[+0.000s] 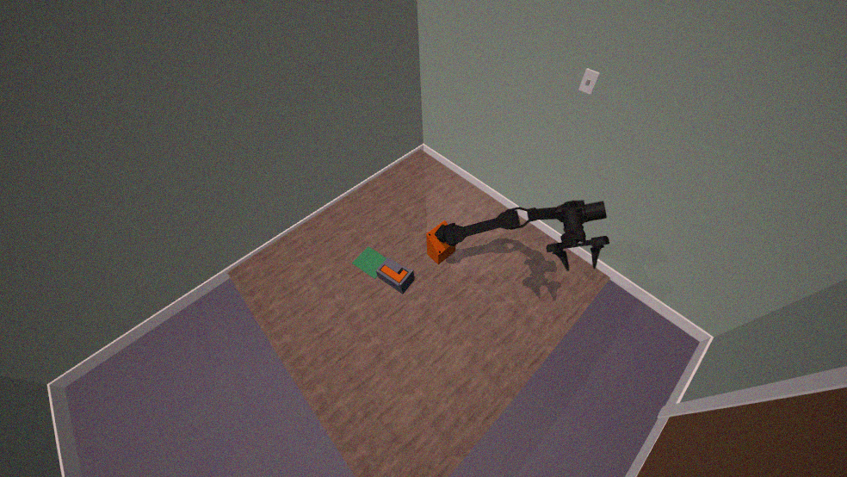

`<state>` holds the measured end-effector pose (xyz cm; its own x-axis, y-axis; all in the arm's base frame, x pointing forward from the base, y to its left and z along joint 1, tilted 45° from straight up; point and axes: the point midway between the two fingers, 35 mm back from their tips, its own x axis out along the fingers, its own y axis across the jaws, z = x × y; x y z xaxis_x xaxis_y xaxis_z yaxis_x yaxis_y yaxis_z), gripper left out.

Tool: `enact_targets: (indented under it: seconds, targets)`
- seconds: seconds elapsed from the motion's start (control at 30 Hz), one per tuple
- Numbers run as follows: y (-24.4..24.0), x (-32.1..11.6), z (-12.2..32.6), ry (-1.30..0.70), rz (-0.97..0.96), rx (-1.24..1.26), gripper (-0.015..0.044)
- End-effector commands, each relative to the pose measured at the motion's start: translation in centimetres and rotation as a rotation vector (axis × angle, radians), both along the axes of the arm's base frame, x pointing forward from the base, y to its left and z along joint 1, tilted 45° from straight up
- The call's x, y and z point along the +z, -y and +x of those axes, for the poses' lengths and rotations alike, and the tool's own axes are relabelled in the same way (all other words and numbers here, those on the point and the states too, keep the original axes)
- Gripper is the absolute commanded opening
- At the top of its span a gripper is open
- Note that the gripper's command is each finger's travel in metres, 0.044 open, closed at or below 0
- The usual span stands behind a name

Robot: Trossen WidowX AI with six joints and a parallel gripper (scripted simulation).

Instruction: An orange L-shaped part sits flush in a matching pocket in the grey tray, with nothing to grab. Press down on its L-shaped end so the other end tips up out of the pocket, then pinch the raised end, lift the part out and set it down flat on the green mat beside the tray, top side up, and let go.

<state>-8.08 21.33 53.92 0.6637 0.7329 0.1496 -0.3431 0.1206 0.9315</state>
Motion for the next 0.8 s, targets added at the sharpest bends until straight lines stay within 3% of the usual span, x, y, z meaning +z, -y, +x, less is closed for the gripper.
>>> enact_targets:
  seconds: [0.0,0.17,0.27,0.53,0.77]
  targets:
    - [0.1,0.1,0.3,-0.001,0.001,-0.005,0.0374]
    - [3.3,1.2,5.8,-0.035,0.020,-0.088,0.0242]
    - [4.5,1.2,6.9,-0.026,0.029,-0.134,0.0180]
    - [10.1,0.5,15.1,-0.092,0.002,-0.273,0.0180]
    - [16.2,-3.0,23.7,-0.208,-0.067,-0.396,0.0180]
